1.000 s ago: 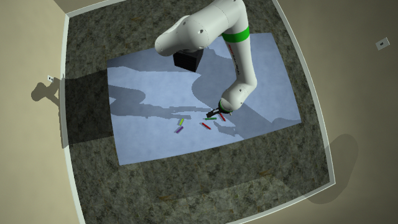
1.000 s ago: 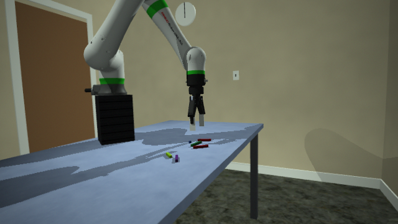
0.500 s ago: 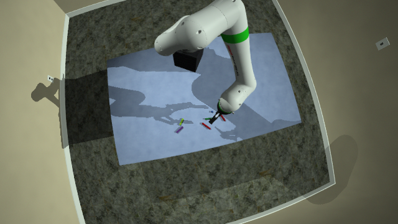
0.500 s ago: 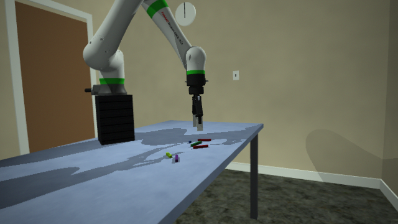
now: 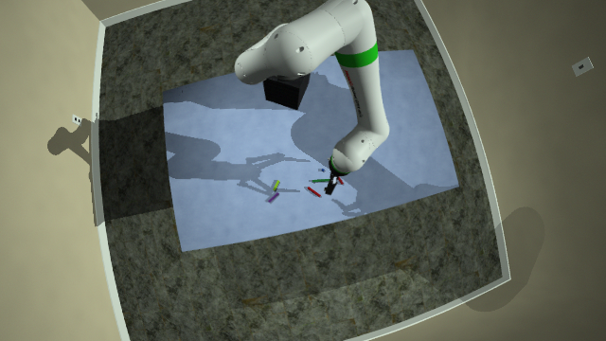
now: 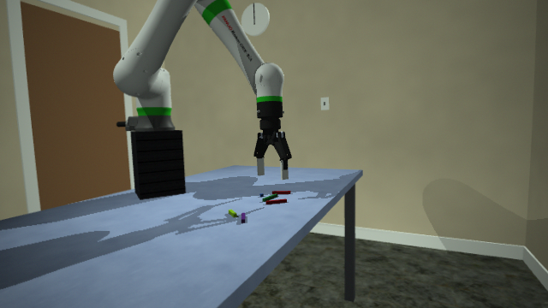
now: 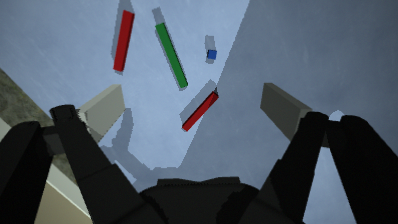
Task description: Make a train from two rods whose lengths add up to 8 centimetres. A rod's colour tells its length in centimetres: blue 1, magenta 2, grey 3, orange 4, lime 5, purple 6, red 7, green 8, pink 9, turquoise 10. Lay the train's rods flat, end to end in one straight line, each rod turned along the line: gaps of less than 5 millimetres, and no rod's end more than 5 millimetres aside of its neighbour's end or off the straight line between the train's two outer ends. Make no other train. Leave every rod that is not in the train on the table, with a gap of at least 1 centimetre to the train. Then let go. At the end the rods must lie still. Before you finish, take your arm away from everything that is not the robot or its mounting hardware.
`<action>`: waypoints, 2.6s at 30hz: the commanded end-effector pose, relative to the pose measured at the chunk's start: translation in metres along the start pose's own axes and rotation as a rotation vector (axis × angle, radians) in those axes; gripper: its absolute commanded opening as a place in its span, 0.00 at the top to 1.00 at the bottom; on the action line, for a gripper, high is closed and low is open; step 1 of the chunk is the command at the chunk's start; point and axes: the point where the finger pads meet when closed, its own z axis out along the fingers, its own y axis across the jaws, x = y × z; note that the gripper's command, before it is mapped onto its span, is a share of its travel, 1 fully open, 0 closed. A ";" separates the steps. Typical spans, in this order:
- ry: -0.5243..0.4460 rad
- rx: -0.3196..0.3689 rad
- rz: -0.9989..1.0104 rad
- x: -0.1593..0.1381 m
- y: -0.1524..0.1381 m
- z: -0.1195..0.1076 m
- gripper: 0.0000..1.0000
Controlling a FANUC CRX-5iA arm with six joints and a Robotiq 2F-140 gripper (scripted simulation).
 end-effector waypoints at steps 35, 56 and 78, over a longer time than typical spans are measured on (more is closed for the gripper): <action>-0.022 -0.015 -1.157 0.013 -0.018 0.000 0.00; -0.029 -0.007 -1.853 0.022 -0.028 0.001 0.00; -0.030 -0.004 -2.062 0.025 -0.031 0.001 0.00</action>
